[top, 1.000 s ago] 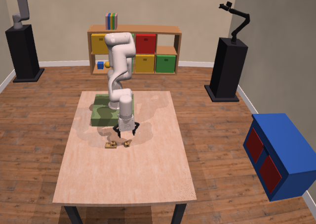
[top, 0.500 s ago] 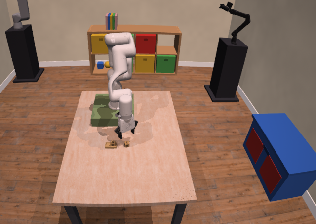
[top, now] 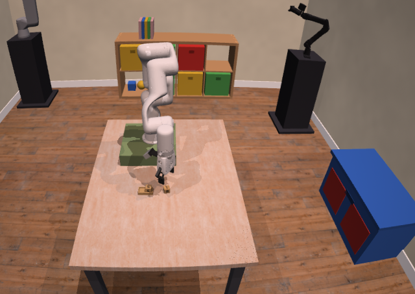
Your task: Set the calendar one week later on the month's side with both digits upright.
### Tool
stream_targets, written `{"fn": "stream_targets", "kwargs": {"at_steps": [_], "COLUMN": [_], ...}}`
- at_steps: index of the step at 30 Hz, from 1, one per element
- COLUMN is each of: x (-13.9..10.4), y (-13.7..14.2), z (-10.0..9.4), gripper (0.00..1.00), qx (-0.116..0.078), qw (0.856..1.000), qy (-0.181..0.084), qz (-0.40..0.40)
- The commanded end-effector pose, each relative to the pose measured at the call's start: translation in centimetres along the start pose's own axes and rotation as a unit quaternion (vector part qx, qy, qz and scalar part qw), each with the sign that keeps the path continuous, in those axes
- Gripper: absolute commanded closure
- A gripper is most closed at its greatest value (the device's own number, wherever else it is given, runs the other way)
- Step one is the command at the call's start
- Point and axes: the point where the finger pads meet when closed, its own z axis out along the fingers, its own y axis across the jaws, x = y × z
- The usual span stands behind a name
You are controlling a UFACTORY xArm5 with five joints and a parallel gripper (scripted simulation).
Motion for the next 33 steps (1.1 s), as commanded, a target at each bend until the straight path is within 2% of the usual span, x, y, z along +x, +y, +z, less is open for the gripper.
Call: {"fn": "stream_targets", "kwargs": {"at_steps": [1,2,4,9,10,16,17,19,20,21,24,26,27,28,29,31,32,33], "x": [-0.08,-0.08,-0.08,-0.07,-0.07,-0.07,-0.06,-0.06,-0.06,-0.06,-0.06,-0.06,-0.06,-0.05,-0.05,-0.05,-0.05,-0.05], "y": [-0.08,-0.08,-0.07,-0.05,-0.05,-0.03,-0.02,-0.02,-0.02,-0.01,0.0,0.0,0.0,0.01,0.01,0.02,0.02,0.03], "z": [-0.09,-0.09,-0.1,-0.1,-0.1,-0.1,-0.1,-0.1,-0.1,-0.1,-0.1,-0.1,-0.1,-0.1,-0.1,-0.1,-0.1,-0.1], "gripper": [0.0,0.0,0.0,0.0,0.0,0.0,0.0,0.0,0.0,0.0,0.0,0.0,0.0,0.0,0.0,0.0,0.0,0.0], "qx": [0.001,0.001,0.001,0.001,0.001,0.002,0.002,0.002,0.002,0.002,0.002,0.002,0.002,0.002,0.002,0.002,0.002,0.002], "qw": [0.998,0.998,0.991,0.983,0.976,0.952,0.943,0.943,0.938,0.922,0.905,0.888,0.887,0.872,0.866,0.846,0.845,0.827], "qy": [-0.001,-0.001,-0.001,-0.001,-0.001,-0.001,-0.001,-0.001,-0.001,-0.001,-0.001,0.0,0.0,0.0,0.0,0.0,0.0,0.0], "qz": [-0.067,-0.067,-0.13,-0.185,-0.22,-0.307,-0.334,-0.334,-0.347,-0.386,-0.425,-0.459,-0.463,-0.49,-0.499,-0.533,-0.535,-0.562]}}
